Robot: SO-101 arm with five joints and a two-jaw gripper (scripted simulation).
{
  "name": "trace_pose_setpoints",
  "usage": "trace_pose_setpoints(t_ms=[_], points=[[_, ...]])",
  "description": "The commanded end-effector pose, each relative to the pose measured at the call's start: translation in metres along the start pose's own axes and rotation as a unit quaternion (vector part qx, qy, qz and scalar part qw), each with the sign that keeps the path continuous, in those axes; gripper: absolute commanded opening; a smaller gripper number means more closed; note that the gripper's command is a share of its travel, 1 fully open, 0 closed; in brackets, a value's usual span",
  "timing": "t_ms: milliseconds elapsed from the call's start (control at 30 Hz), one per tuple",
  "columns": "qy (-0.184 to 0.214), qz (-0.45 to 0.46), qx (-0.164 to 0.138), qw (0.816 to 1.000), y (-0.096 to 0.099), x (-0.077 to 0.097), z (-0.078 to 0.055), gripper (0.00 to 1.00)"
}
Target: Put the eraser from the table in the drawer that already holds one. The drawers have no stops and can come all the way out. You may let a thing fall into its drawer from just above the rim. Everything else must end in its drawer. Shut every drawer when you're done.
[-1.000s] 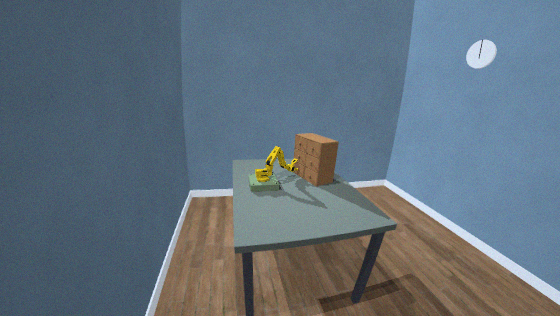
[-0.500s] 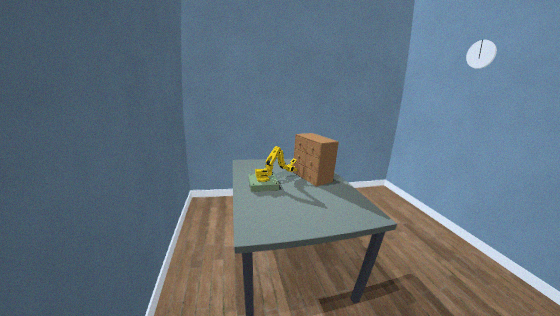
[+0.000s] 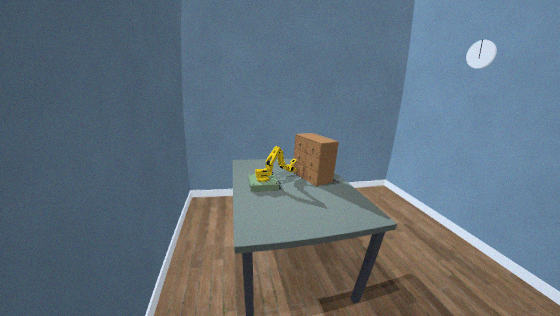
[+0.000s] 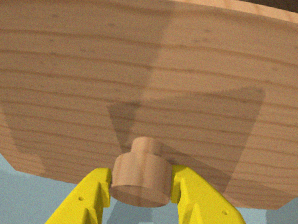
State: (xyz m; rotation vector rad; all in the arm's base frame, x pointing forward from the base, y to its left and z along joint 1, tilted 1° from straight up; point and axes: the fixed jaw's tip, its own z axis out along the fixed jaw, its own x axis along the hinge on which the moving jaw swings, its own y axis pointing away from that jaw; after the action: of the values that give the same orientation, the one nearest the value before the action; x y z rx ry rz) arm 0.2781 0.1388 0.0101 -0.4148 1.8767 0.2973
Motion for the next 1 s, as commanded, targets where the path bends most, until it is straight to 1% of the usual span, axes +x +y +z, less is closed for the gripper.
trace_pose_setpoints(t_ms=[0, 400, 967], points=[[0.0, -0.001, -0.002, 1.0, 0.0011, 0.0, -0.0036, 0.0], [0.0, -0.001, -0.004, 1.0, 0.0023, 0.0026, -0.0107, 0.0], [0.0, -0.001, -0.004, 1.0, 0.0025, 0.003, -0.0118, 0.0]])
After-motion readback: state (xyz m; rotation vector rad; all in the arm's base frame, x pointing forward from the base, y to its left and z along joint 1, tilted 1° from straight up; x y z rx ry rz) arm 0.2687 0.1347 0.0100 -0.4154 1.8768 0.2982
